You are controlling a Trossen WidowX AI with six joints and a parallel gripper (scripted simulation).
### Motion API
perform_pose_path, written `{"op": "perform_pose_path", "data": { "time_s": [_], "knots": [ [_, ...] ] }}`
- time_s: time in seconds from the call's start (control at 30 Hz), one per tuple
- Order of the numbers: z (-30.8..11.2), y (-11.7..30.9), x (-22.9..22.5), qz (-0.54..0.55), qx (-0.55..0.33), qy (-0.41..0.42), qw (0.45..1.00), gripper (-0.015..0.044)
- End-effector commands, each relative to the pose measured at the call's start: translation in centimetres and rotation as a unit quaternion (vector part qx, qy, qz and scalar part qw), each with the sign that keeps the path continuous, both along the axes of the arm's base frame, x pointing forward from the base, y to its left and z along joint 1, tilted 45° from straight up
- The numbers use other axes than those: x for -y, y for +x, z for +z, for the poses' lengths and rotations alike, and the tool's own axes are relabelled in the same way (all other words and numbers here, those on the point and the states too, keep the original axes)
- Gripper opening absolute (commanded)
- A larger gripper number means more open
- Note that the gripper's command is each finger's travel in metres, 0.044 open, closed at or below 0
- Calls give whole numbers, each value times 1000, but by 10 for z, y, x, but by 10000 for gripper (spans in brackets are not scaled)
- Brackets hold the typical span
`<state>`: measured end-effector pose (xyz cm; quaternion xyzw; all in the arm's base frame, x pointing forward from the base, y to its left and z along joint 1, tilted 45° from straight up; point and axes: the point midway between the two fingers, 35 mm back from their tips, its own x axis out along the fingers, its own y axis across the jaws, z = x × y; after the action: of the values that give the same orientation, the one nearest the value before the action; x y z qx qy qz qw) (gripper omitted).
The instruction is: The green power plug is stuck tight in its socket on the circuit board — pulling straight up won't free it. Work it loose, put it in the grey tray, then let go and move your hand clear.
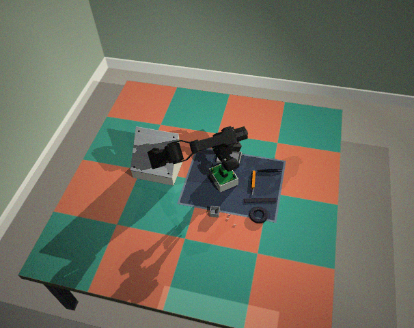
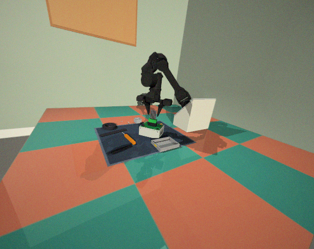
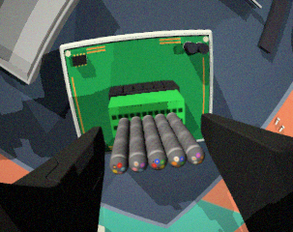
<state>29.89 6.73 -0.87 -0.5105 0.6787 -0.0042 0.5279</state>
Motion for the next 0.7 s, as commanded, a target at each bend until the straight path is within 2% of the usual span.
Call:
{"op": "perform_pose_path", "data": {
  "time_s": [0.0,0.13,0.43,0.47,0.67],
  "knots": [
    [-5,0,6,2,-2,-3,1000,249],
    [-6,0,7,2,-2,-3,1000,249],
    [-6,0,7,2,-2,-3,1000,13],
    [-6,0,7,2,-2,-3,1000,0],
    [-6,0,7,2,-2,-3,1000,0]
  ]
}}
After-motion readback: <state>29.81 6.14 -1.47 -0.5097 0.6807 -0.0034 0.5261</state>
